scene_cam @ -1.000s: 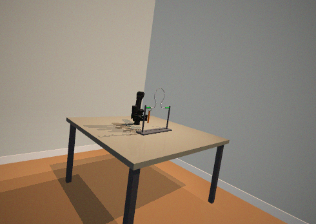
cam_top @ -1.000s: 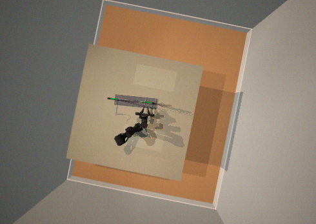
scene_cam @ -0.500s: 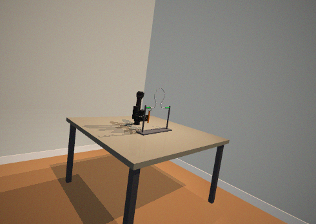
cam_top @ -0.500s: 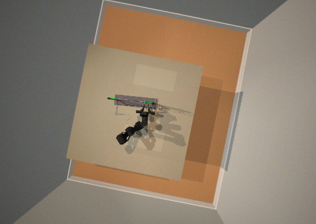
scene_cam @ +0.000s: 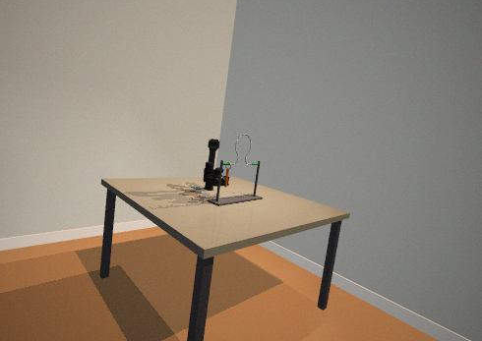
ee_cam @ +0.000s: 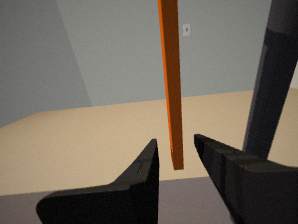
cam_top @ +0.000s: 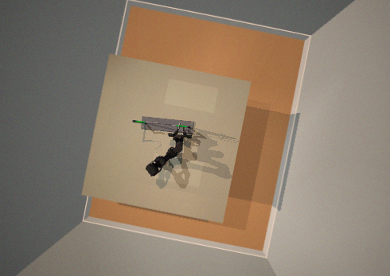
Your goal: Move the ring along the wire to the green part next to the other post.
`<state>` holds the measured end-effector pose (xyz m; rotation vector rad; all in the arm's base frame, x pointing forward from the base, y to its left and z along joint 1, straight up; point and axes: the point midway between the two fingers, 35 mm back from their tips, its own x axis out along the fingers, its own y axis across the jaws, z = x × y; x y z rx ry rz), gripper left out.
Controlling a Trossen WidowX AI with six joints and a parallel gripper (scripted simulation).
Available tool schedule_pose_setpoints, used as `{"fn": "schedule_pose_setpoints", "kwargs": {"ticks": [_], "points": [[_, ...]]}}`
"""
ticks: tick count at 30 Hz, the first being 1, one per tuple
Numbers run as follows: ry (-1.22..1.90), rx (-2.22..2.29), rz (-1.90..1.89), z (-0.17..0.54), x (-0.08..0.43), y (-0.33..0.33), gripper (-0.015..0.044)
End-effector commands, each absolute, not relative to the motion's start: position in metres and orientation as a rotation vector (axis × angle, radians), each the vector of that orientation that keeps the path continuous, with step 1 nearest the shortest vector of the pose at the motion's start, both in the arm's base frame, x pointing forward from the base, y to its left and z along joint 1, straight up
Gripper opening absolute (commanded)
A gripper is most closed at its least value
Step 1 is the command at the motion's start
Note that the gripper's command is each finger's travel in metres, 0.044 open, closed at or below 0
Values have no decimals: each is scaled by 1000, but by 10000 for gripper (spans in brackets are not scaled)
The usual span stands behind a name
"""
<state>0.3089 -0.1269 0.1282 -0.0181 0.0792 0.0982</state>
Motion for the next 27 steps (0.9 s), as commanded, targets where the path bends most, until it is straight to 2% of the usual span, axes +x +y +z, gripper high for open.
{"fn": "schedule_pose_setpoints", "kwargs": {"ticks": [1,27], "points": [[75,-19,95,129,316,-128,160],[70,-18,95,126,341,-122,160]]}}
